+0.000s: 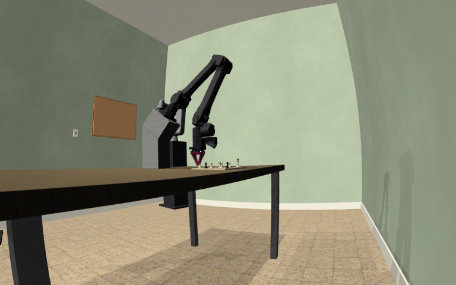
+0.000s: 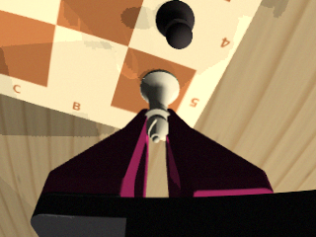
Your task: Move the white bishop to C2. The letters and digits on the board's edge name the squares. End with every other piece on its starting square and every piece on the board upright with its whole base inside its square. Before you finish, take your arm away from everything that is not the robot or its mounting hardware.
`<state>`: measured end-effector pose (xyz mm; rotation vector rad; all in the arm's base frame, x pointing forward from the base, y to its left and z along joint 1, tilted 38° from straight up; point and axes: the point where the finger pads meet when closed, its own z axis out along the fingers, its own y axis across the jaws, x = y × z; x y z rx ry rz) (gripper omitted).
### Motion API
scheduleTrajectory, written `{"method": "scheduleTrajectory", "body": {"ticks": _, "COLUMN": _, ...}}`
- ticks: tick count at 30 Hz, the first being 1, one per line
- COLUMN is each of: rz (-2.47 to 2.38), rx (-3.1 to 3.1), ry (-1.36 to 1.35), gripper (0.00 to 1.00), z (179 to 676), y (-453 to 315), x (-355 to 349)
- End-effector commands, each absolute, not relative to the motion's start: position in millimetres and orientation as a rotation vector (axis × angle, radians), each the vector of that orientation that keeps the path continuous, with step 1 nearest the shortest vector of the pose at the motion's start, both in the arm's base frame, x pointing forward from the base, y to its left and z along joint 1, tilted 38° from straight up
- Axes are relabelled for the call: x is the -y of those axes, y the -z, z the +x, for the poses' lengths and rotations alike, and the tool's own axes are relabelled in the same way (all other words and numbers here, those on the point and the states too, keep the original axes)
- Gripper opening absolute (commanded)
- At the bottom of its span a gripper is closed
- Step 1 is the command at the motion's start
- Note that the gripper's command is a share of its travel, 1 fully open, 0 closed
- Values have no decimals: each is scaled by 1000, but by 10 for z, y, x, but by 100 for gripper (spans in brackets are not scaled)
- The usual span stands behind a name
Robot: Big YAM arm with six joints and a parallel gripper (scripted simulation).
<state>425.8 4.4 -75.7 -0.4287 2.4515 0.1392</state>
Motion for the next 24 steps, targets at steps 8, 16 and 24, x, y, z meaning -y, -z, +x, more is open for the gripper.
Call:
{"method": "scheduleTrajectory", "body": {"ticks": 8, "rz": -425, "rx": -2432, "ry": -137, "gripper": 0, "z": 4336, "y": 706, "x": -69}}
{"method": "scheduleTrajectory", "body": {"ticks": 16, "rz": -425, "rx": -2432, "ry": -137, "gripper": 0, "z": 4336, "y": 706, "x": -69}}
{"method": "scheduleTrajectory", "body": {"ticks": 24, "rz": -421, "rx": -2436, "ry": -133, "gripper": 0, "z": 4283, "y": 640, "x": -21}}
